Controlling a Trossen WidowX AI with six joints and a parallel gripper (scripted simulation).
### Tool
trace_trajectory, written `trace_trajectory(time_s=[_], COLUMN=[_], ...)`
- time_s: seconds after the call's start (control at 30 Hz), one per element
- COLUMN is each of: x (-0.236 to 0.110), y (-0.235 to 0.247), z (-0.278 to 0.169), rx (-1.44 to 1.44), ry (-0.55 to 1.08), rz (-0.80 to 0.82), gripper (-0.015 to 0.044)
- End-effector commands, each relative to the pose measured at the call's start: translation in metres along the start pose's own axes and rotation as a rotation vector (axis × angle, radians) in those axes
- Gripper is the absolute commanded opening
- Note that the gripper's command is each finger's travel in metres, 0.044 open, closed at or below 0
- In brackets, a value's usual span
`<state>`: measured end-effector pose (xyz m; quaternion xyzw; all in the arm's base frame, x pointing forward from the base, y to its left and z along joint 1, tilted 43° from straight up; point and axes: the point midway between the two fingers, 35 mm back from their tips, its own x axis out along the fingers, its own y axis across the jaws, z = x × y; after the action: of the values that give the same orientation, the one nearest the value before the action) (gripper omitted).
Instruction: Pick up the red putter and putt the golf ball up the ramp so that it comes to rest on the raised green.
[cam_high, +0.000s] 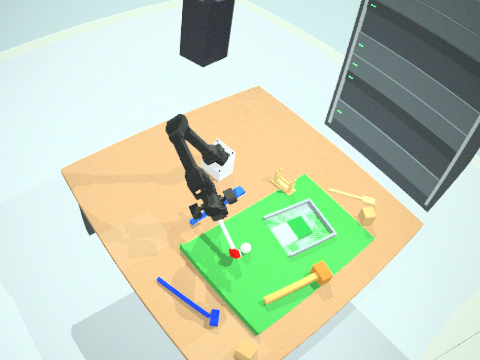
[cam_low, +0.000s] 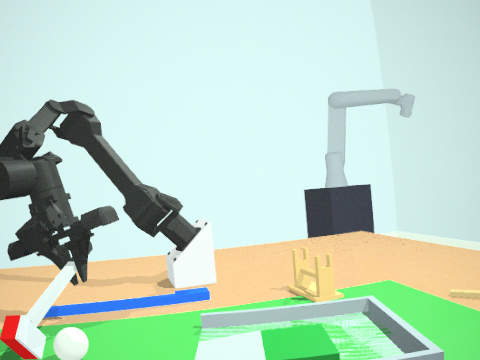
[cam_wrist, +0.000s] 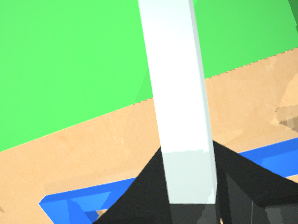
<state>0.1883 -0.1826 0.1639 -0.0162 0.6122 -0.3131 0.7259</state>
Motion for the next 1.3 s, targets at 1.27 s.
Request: trace_trajectory(time_s=[1.27], x=[0.011], y=[0.112], z=[-0.007], rx=[-0.005], ry=[-0.003], rz=[0.015], gripper=[0.0])
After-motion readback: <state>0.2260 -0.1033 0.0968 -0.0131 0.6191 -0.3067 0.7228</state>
